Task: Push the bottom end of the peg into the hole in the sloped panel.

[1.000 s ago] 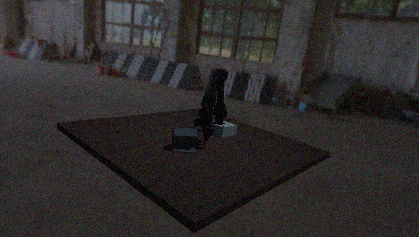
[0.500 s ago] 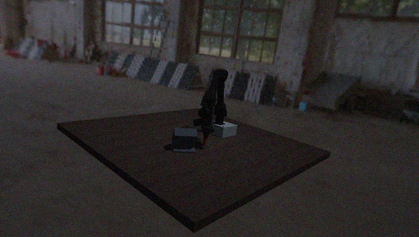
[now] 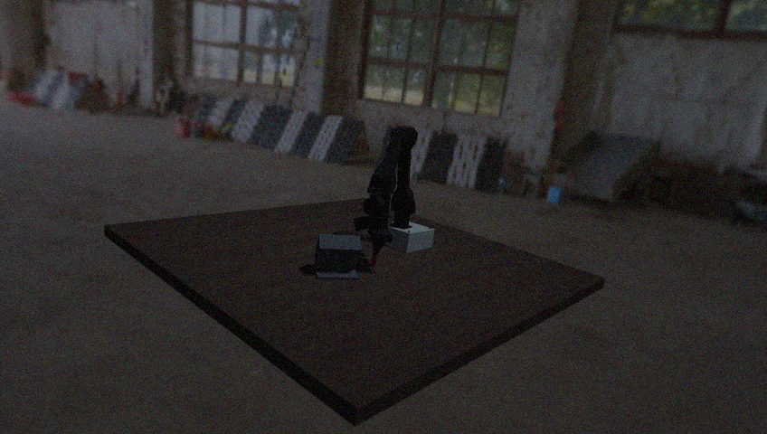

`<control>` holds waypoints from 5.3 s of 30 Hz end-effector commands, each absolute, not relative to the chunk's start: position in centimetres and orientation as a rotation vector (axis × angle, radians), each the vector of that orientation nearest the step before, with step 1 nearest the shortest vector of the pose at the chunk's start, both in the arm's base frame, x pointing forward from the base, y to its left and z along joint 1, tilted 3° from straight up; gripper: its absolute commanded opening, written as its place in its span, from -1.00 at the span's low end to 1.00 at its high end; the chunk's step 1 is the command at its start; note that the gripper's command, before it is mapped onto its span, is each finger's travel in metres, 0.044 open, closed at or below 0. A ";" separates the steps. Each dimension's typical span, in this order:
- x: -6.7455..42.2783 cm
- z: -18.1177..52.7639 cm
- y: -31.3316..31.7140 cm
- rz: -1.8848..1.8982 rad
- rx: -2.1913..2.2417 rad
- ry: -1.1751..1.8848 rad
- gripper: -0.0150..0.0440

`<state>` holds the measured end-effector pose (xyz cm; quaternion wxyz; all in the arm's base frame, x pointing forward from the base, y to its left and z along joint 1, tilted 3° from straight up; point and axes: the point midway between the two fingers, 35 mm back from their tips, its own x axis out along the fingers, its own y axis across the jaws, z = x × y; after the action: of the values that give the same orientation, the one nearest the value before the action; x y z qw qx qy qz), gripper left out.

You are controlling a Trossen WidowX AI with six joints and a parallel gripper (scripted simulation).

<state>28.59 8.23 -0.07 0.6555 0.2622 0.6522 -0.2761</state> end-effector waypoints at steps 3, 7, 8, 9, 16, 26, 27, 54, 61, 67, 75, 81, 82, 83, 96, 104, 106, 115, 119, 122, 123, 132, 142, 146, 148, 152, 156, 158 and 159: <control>28.9 1.7 8.4 -0.625 0.595 1.475 -0.49; 29.0 3.6 8.5 -0.626 0.594 1.475 -0.49; 29.0 4.1 8.5 -0.627 0.593 1.475 -0.49; 29.0 4.5 8.5 -0.627 0.593 1.475 -0.49; 29.1 7.4 8.7 -0.629 0.592 1.475 -0.49; 29.3 7.4 8.3 -0.652 0.665 1.475 -0.49; 29.4 7.4 8.2 -0.655 0.676 1.475 -0.49; 30.4 7.2 6.3 -0.743 0.984 1.460 -0.49; 30.7 7.2 5.8 -0.763 1.064 1.452 -0.49; 30.9 7.2 5.3 -0.779 1.132 1.444 -0.49; 31.2 7.2 4.7 -0.800 1.223 1.432 -0.49; 31.5 7.3 4.2 -0.814 1.290 1.422 -0.49; 31.5 7.3 4.1 -0.817 1.302 1.421 -0.49; 31.5 7.3 4.1 -0.819 1.313 1.419 -0.49; 32.0 7.4 2.9 -0.846 1.459 1.393 -0.49; 32.2 7.6 2.2 -0.860 1.548 1.375 -0.49; 32.3 7.6 2.0 -0.863 1.571 1.370 -0.49; 32.6 7.8 1.2 -0.876 1.670 1.347 -0.49; 32.7 7.9 0.8 -0.881 1.714 1.337 -0.49; 32.8 8.0 0.5 -0.884 1.747 1.328 -0.49; 32.8 8.0 0.4 -0.885 1.758 1.326 -0.49; 33.0 8.2 -0.5 -0.892 1.857 1.299 -0.49; 33.2 8.5 -1.5 -0.897 1.965 1.268 -0.49; 33.2 8.7 -2.0 -0.898 2.007 1.255 -0.49; 33.3 8.7 -2.2 -0.898 2.029 1.249 -0.49; 33.3 8.9 -2.6 -0.897 2.071 1.235 -0.49; 33.4 9.0 -3.1 -0.896 2.114 1.222 -0.49; 33.4 9.1 -3.3 -0.896 2.135 1.215 -0.49; 33.4 9.1 -3.4 -0.895 2.145 1.211 -0.49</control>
<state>33.39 -3.19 9.08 0.2672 0.7841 0.4510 -0.3322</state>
